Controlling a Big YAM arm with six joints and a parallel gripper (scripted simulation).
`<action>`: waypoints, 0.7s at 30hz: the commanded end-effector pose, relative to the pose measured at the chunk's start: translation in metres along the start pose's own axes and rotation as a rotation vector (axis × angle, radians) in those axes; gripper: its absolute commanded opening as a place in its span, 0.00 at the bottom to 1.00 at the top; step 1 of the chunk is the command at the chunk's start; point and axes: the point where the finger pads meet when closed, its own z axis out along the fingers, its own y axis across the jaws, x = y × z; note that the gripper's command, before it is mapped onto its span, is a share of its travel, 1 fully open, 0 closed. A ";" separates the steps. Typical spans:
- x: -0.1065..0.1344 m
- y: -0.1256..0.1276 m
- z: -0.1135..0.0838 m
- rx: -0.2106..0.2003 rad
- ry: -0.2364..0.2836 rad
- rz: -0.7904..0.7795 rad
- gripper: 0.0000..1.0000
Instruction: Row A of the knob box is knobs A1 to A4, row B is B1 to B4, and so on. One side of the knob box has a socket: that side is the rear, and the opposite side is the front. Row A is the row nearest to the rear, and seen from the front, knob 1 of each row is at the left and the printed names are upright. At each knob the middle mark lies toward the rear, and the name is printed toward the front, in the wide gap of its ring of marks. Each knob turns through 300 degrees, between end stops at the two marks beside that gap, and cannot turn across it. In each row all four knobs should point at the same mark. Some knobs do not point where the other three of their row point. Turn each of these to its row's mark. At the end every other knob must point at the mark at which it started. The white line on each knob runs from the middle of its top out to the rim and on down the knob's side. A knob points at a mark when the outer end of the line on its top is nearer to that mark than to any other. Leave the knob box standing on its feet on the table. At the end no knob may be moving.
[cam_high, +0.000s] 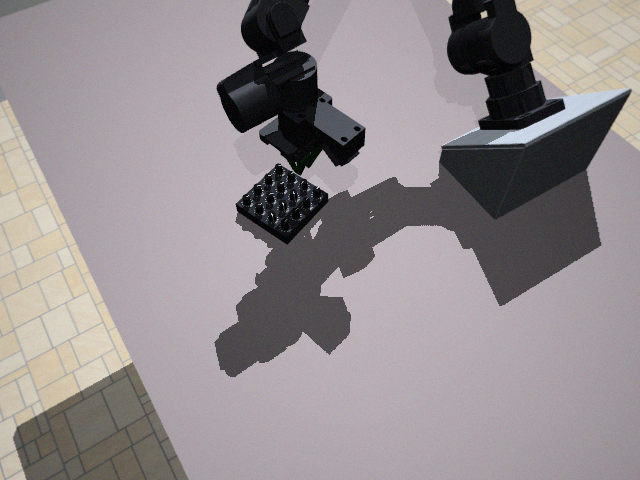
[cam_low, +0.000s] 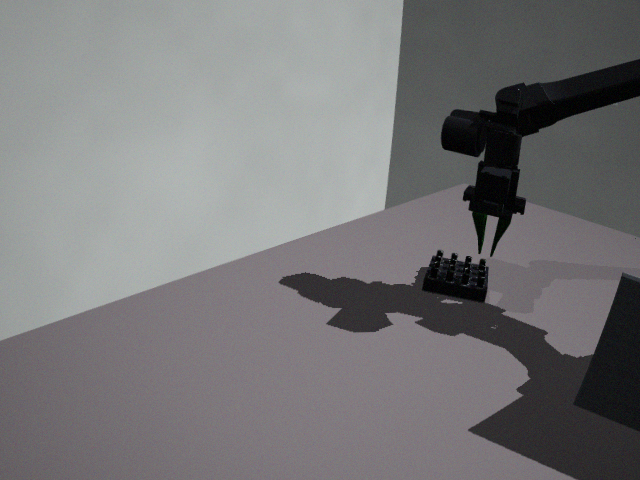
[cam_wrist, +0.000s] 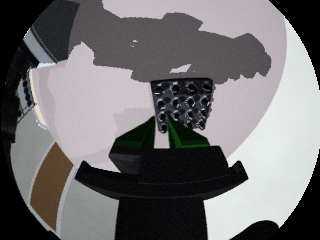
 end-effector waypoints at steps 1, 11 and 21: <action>0.011 -0.015 -0.021 0.049 0.006 0.152 0.18; 0.012 -0.015 -0.022 0.047 0.000 0.374 0.18; 0.012 -0.016 -0.025 0.052 -0.005 0.577 0.18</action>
